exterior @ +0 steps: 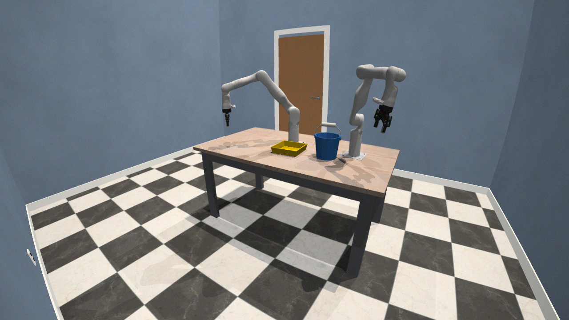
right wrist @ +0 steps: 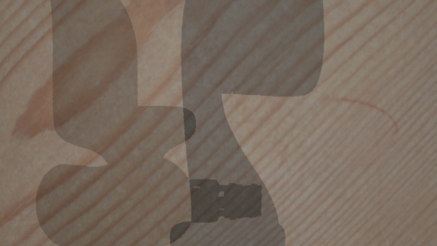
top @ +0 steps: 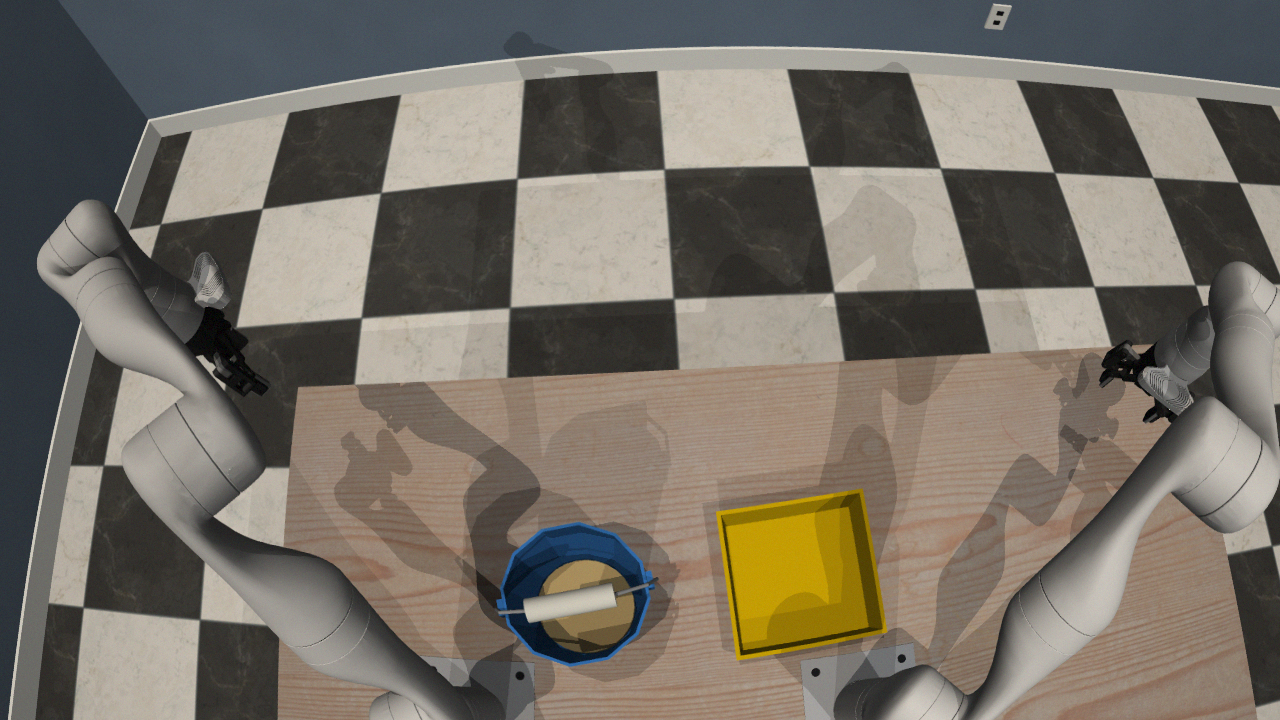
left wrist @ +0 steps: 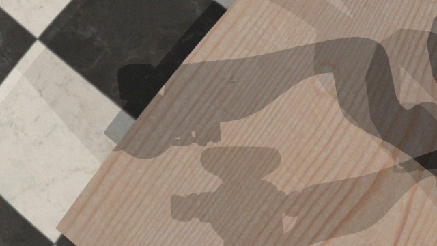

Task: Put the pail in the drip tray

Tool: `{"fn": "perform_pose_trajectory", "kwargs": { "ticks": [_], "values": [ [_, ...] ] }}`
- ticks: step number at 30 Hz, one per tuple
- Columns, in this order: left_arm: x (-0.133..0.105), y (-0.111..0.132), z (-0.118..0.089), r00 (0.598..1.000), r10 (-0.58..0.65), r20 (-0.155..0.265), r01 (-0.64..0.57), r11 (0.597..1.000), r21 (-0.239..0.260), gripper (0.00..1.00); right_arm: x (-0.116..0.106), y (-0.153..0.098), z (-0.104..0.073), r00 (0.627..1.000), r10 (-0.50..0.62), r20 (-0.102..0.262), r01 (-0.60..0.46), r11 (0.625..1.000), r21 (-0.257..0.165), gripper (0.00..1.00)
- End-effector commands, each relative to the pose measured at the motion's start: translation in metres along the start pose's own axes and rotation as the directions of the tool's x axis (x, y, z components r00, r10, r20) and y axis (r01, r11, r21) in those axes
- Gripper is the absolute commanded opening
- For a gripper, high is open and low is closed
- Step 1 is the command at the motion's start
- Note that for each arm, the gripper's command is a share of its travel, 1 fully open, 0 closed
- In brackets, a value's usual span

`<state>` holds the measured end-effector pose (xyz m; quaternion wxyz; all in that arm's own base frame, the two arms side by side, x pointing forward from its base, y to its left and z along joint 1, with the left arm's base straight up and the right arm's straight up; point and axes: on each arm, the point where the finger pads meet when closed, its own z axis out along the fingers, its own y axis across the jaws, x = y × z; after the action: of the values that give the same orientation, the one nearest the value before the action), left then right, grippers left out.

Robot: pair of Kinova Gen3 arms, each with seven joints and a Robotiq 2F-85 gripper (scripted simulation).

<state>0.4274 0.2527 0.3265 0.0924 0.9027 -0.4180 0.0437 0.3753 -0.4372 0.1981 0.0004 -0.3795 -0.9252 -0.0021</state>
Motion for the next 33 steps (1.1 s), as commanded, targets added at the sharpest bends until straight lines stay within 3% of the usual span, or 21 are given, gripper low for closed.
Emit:
{"fn": "perform_pose_trajectory", "kwargs": {
  "ticks": [1, 22, 33],
  "values": [
    [0.0, 0.0, -0.001, 1.0, 0.0, 0.0, 0.0, 1.0, 0.002, 1.0, 0.0, 0.0, -0.001, 1.0, 0.0, 0.003, 0.0, 1.0, 0.0, 1.0],
    [-0.001, 0.0, -0.001, 1.0, 0.002, 0.0, -0.002, 1.0, 0.002, 1.0, 0.0, 0.0, -0.001, 1.0, 0.0, 0.003, 0.0, 1.0, 0.0, 1.0],
    [-0.029, -0.004, 0.001, 1.0, 0.026, 0.001, -0.026, 1.0, 0.015, 1.0, 0.0, 0.0, -0.001, 1.0, 0.0, 0.003, 0.0, 1.0, 0.0, 1.0]
  ]
}}
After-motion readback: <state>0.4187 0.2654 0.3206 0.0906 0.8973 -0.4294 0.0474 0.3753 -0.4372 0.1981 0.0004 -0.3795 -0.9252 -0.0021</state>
